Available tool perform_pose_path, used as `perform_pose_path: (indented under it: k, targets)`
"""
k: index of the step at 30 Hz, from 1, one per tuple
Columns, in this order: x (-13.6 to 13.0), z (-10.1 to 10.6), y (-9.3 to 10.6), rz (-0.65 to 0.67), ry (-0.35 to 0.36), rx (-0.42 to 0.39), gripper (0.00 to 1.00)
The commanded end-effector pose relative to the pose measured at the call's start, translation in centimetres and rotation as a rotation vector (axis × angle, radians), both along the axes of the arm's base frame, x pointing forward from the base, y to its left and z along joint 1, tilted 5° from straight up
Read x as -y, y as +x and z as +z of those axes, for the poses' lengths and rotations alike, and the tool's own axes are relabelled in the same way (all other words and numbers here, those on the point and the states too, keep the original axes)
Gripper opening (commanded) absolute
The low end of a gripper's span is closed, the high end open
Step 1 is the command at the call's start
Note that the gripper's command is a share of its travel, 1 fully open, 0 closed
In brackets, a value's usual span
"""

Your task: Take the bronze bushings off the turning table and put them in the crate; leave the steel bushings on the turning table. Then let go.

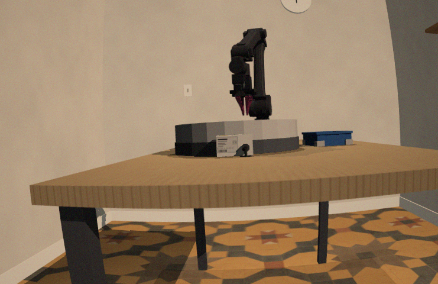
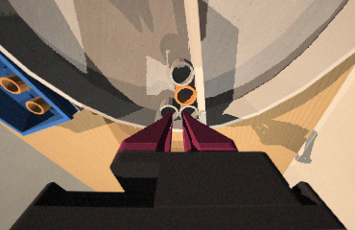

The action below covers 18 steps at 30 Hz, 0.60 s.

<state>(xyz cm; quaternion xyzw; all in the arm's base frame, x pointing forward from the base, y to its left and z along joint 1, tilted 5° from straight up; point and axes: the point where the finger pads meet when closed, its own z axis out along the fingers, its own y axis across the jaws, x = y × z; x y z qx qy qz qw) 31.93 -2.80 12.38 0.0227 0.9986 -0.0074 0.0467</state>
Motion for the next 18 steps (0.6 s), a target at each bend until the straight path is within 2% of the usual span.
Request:
perform_pose_path:
  k: [1, 18]
  targets:
    - [0.56, 2.18, 2.71, 0.003, -0.004, 0.066, 0.12]
    - [0.69, 2.19, 2.79, 0.001, -0.005, 0.067, 0.12]
